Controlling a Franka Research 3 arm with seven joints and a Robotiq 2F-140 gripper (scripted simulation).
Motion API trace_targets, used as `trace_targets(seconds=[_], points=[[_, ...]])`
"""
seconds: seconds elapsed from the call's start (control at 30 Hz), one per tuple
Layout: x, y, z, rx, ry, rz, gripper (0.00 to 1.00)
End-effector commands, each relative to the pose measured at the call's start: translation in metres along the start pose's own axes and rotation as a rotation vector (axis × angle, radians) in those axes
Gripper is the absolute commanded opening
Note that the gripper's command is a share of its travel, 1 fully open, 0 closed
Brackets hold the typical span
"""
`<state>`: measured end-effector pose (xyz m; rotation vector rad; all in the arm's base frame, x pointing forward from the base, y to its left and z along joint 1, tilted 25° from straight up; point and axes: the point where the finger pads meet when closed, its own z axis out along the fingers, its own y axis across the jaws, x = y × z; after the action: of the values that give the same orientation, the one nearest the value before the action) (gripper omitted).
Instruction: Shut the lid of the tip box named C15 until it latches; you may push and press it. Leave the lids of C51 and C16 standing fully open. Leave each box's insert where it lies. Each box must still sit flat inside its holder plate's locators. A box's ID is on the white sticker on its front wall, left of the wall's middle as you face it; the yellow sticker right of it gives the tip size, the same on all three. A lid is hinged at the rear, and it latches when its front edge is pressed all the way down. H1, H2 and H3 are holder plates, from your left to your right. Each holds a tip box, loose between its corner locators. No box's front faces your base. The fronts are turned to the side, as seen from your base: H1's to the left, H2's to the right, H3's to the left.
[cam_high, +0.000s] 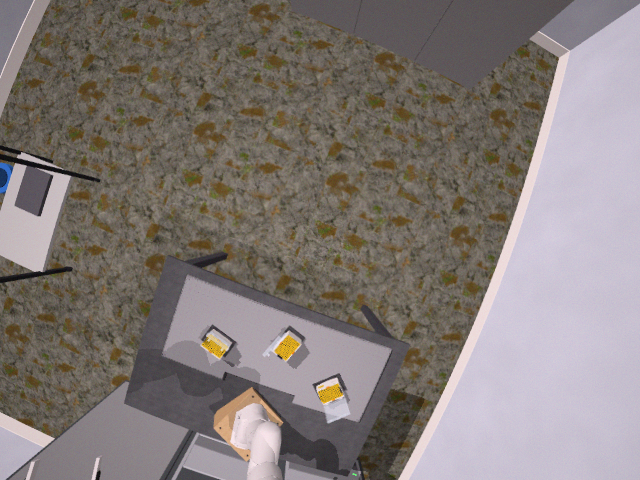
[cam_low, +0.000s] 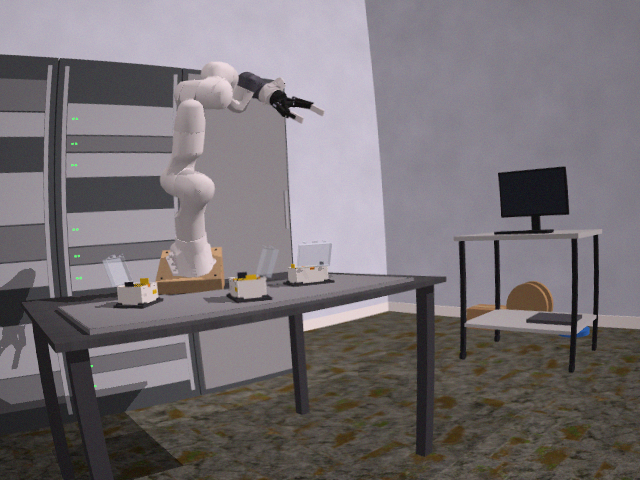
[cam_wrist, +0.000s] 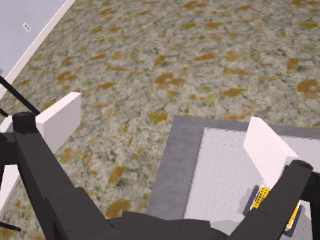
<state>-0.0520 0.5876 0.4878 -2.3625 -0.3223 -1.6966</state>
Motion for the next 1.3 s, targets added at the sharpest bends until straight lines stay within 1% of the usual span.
trace_targets(seconds=[0.0, 0.07, 0.13, 0.17, 0.27, 0.33, 0.43, 0.5, 0.53, 0.8, 0.83, 0.9, 0.97, 1.27], points=[[-0.011, 0.009, 0.002, -0.026, 0.023, 0.062, 1.0], [-0.021, 0.01, 0.003, -0.026, 0.023, 0.062, 1.0], [-0.031, 0.013, 0.005, -0.076, 0.065, 0.048, 1.0], [-0.036, 0.014, 0.006, -0.086, 0.073, 0.045, 1.0], [-0.05, 0.017, 0.01, -0.086, 0.073, 0.045, 1.0], [-0.05, 0.017, 0.01, -0.086, 0.073, 0.045, 1.0], [-0.064, 0.02, 0.014, -0.086, 0.073, 0.045, 1.0], [-0.073, 0.023, 0.017, -0.136, 0.114, 0.03, 1.0], [-0.077, 0.025, 0.019, -0.152, 0.127, 0.026, 1.0], [-0.112, 0.037, 0.034, -0.152, 0.127, 0.026, 1.0], [-0.116, 0.039, 0.036, -0.178, 0.146, 0.018, 1.0], [-0.116, 0.039, 0.036, -0.178, 0.146, 0.018, 1.0], [-0.124, 0.043, 0.041, -0.226, 0.183, 0.004, 1.0], [-0.159, 0.061, 0.061, -0.226, 0.183, 0.004, 1.0]])
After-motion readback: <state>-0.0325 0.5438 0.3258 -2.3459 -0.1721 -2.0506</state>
